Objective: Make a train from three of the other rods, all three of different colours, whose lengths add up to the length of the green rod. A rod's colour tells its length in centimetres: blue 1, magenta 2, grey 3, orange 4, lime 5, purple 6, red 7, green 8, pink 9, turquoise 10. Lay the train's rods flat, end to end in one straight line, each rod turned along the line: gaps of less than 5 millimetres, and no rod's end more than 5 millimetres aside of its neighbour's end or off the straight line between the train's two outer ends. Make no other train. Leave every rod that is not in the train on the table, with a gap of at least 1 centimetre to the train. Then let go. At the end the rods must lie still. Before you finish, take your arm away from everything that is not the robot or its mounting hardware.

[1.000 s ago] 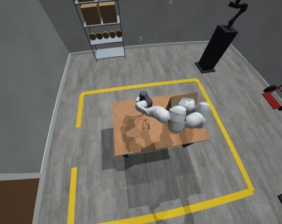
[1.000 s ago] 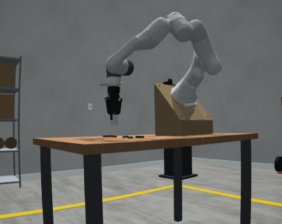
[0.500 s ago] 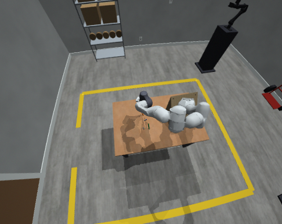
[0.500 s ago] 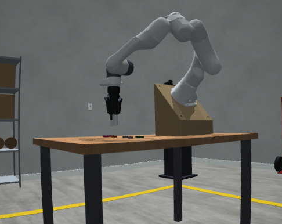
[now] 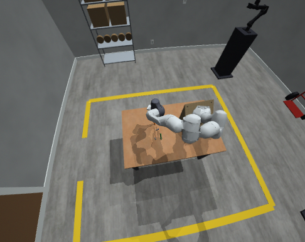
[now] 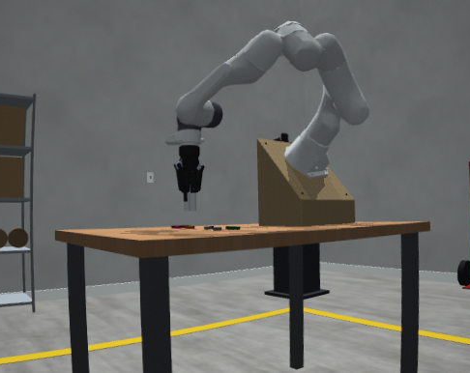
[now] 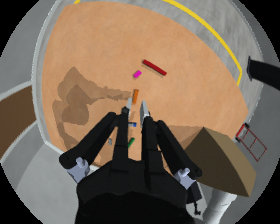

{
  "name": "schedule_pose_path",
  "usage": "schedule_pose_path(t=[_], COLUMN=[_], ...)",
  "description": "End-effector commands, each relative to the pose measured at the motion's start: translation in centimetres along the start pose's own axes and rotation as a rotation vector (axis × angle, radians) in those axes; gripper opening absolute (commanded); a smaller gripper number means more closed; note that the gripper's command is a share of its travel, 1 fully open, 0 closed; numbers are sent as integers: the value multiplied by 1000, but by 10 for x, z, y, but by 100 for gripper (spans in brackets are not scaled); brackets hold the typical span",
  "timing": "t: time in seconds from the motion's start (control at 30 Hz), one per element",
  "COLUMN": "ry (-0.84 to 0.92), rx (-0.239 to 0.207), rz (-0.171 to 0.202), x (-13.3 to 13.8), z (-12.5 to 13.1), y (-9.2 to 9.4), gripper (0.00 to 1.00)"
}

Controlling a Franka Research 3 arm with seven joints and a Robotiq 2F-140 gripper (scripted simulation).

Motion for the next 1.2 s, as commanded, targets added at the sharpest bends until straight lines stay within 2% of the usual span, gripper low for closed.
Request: schedule_pose_path(t=[0.0, 0.73, 1.17], ry=[-10, -10, -10], rx=[0, 0, 0], rz=[-1, -1, -1], x=[-1, -2, -2], z=[0, 0, 0], y=[-6, -36, -45], gripper=[15, 15, 15])
Point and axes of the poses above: the point where the finger pads meet when closed, its own y axis back along the fingers, its own x axis across the jaws, z = x × y, the point moved 4 cm from there along y, back along the fingers, and after that the axes turned 6 degrees about -y, right-handed, at the moved point
